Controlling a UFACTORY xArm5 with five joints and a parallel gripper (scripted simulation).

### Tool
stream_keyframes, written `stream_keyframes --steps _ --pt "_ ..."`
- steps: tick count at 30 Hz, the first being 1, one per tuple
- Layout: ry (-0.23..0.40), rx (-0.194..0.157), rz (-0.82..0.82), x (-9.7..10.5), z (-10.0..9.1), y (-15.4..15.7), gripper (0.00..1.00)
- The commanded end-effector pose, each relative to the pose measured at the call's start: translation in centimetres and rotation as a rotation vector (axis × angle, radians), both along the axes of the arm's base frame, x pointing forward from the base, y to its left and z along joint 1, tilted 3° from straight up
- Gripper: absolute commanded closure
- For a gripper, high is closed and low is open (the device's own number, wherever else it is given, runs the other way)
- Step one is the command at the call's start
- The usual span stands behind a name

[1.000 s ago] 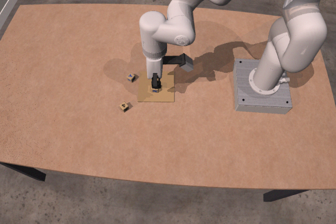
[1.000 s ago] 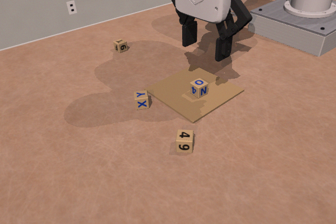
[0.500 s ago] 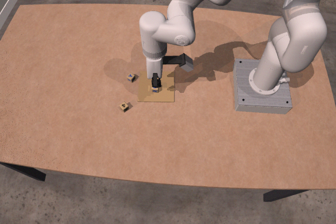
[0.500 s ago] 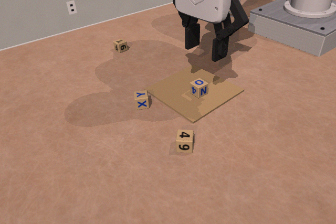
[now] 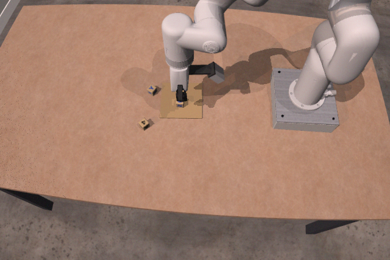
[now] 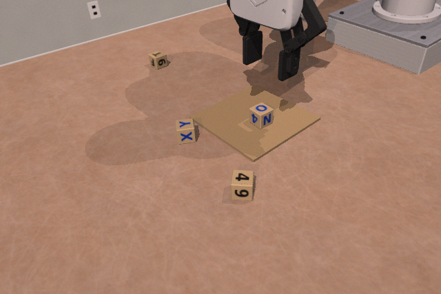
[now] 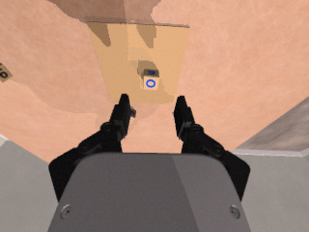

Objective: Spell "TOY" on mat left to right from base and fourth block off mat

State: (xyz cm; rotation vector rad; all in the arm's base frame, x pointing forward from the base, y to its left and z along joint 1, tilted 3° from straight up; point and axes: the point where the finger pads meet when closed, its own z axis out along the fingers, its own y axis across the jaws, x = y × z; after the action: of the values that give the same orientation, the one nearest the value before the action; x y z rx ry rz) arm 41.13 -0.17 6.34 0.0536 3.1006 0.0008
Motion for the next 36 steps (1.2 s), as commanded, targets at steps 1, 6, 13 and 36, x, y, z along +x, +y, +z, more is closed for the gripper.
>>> stream_keyframes --steps 1,6,13,36 --pt "-0.003 0.0 0.0 0.1 0.1 0.0 0.37" --pt "-0.003 0.0 0.0 0.1 0.1 0.0 0.37" --pt "-0.003 0.0 0.0 0.1 -0.2 0.0 0.37" --pt "-0.003 0.0 0.0 0.2 -2.6 0.0 0.37"
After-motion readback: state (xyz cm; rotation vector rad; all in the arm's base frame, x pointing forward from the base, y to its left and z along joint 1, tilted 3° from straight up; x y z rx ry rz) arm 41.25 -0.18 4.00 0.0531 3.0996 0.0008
